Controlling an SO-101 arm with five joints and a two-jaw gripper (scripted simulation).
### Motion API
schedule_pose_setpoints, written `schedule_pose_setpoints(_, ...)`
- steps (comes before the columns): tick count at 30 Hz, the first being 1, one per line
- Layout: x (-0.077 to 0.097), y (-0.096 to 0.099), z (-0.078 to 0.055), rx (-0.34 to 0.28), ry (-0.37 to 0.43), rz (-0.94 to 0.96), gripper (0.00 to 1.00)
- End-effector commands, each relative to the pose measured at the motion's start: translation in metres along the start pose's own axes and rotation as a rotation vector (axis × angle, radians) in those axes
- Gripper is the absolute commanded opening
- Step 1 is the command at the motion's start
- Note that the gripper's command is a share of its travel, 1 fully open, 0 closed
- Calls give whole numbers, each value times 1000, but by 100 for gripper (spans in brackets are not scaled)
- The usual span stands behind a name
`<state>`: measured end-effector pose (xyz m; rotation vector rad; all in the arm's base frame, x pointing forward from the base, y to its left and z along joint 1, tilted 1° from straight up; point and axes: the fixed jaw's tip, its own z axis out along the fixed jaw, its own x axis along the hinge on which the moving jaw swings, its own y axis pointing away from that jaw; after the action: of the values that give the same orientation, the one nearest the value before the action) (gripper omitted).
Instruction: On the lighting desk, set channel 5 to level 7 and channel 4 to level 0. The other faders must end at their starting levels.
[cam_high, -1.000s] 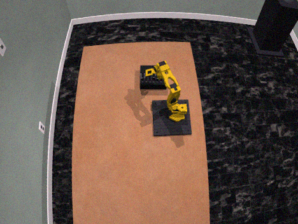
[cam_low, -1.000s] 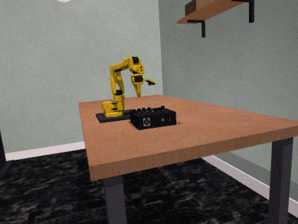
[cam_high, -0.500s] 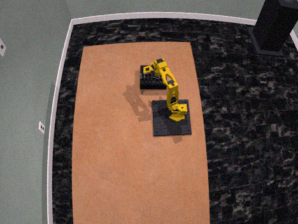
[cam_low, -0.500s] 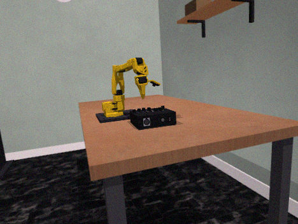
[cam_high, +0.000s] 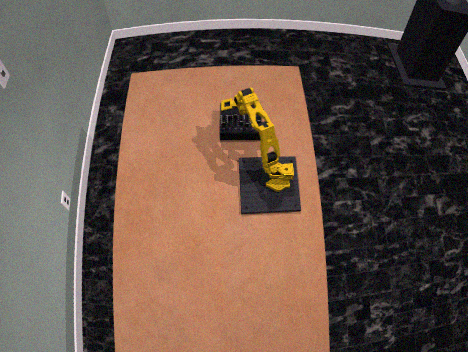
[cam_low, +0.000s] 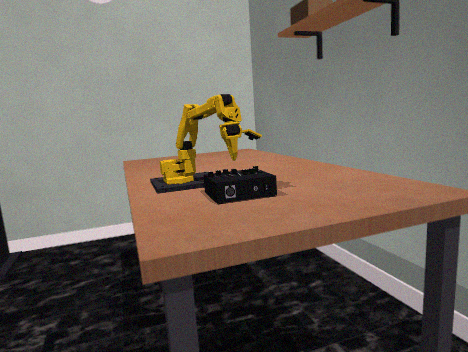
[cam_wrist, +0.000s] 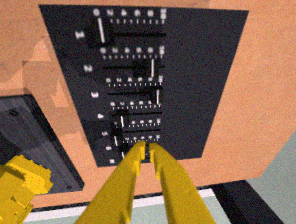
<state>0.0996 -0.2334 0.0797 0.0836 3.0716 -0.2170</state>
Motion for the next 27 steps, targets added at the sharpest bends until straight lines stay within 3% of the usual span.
schedule_pose_setpoints(1,-3,0,0,-4,-2,-3,0)
schedule_pose_setpoints(27,-3,0,3,-12,3,-3,0)
